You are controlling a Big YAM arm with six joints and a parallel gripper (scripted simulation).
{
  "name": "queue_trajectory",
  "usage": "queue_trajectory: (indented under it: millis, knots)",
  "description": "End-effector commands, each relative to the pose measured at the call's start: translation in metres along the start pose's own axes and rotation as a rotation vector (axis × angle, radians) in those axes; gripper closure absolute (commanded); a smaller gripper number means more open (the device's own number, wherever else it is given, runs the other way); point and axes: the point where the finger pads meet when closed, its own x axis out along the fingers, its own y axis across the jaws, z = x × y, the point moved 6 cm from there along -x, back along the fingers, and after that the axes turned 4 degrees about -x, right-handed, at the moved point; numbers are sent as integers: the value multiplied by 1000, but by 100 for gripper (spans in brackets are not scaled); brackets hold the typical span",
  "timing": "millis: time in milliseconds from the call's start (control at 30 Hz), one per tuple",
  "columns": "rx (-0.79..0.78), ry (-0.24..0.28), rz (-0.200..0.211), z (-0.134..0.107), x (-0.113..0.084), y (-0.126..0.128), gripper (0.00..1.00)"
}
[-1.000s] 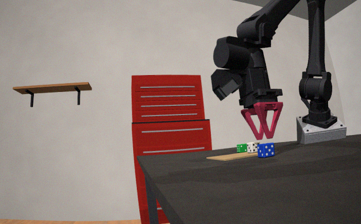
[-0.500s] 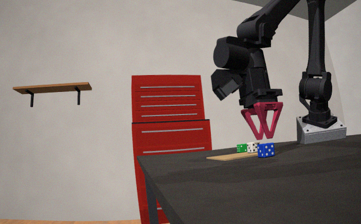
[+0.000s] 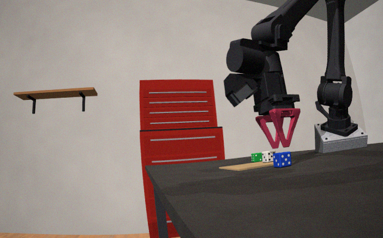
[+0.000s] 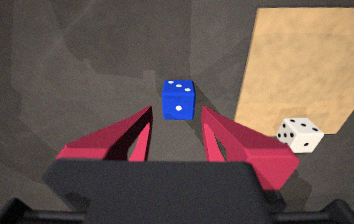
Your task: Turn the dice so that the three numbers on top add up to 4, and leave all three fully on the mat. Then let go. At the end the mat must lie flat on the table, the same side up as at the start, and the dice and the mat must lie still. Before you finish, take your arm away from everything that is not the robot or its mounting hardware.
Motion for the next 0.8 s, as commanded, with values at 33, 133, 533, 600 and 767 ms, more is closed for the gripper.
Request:
queue_trajectory:
  millis: [33, 133, 533, 600, 767]
  knots:
    - [1, -10, -2, 0, 0, 1, 55]
    - [1, -11, -2, 0, 0, 1, 55]
    - [-5, -33, 1, 0, -7, 0, 55]
    - [-5, -32, 1, -1, -7, -1, 55]
    - [-5, -32, 1, -1, -7, -1, 55]
